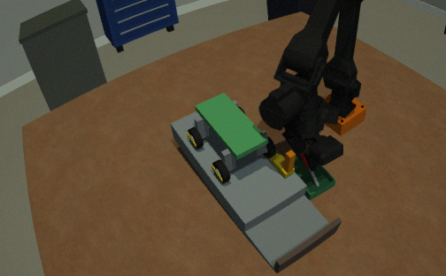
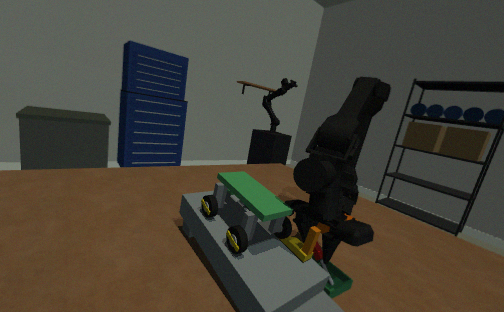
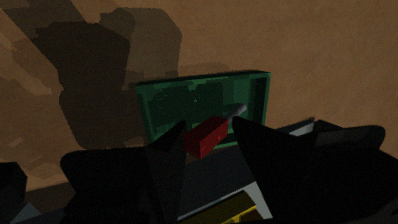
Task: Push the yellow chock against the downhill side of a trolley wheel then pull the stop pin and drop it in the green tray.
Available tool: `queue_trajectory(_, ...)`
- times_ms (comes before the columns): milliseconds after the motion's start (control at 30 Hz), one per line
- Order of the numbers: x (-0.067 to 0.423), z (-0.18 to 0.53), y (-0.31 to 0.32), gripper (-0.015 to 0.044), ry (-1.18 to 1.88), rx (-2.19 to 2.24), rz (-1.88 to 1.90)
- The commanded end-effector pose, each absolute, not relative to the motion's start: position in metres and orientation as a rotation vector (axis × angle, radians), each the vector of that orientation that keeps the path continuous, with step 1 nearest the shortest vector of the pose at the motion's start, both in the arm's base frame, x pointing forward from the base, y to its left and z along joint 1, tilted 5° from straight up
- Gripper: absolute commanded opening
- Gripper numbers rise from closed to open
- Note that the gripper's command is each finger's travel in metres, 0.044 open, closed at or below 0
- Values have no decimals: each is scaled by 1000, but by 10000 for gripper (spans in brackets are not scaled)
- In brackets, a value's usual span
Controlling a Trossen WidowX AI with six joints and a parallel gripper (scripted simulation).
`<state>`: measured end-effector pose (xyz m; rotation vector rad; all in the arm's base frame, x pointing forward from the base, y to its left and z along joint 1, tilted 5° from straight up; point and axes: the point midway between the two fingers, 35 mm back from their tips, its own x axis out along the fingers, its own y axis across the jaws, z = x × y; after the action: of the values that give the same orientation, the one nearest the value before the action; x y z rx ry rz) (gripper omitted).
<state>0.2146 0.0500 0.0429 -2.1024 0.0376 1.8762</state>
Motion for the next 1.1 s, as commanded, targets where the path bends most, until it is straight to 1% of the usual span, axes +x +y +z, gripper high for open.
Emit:
queue_trajectory(0, 215, 41, 49, 190, 31, -2104, 1874)
queue_trajectory(267, 215, 37, 45, 190, 31, -2104, 1874)
queue_trajectory(433, 214, 39, 46, 321, 31, -2098, 1876)
queue_trajectory(467, 214, 39, 46, 340, 31, -2098, 1876)
queue_trajectory(667, 214, 40, 46, 340, 31, -2099, 1876)
queue_trajectory(833, 211, 60, 45, 340, 31, -2103, 1875)
queue_trajectory(967, 210, 70, 45, 440, 31, -2104, 1874)
queue_trajectory(1067, 209, 78, 44, 440, 31, -2104, 1874)
